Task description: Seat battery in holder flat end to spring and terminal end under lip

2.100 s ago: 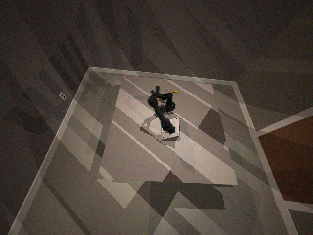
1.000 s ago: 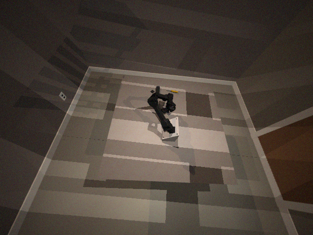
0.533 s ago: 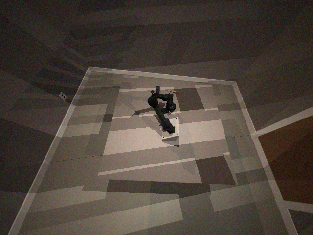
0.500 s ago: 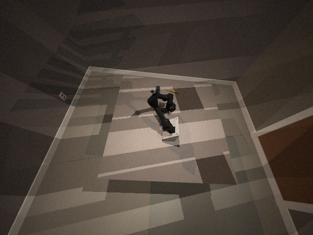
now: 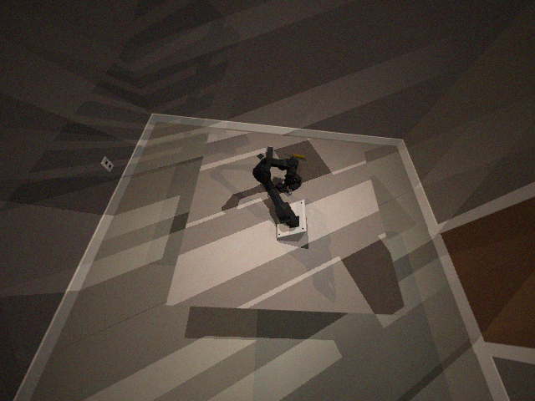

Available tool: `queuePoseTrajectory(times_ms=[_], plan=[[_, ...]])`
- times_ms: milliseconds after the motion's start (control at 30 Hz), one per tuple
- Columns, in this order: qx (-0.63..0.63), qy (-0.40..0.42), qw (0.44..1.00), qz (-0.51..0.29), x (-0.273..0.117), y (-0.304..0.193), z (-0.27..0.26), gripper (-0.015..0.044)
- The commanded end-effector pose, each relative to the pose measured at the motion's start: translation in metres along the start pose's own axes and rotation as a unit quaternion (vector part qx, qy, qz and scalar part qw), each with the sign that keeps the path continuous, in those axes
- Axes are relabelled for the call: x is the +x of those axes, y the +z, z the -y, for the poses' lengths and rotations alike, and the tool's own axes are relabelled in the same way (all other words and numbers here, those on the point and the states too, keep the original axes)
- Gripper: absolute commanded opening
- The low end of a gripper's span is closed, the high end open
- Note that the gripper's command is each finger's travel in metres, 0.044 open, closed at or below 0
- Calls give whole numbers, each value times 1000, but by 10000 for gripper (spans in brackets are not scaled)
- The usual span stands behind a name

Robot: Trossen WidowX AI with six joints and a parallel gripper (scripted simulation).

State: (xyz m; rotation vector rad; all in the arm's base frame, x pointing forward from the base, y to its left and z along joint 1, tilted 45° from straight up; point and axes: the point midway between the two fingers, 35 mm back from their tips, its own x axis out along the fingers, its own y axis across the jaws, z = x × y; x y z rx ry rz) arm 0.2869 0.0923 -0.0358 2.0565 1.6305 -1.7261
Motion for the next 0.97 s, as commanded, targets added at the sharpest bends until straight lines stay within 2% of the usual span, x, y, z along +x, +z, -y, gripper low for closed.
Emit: queuePoseTrajectory(times_ms=[0, 133, 167, 933], plan=[[-5, 11, 1000, -6, -34, 0, -3, 329], [-6, 12, 1000, -6, -67, 4, 0, 434], [-7, 12, 1000, -6, -67, 6, 0, 440], [-7, 12, 1000, -6, -68, 7, 1, 440]])
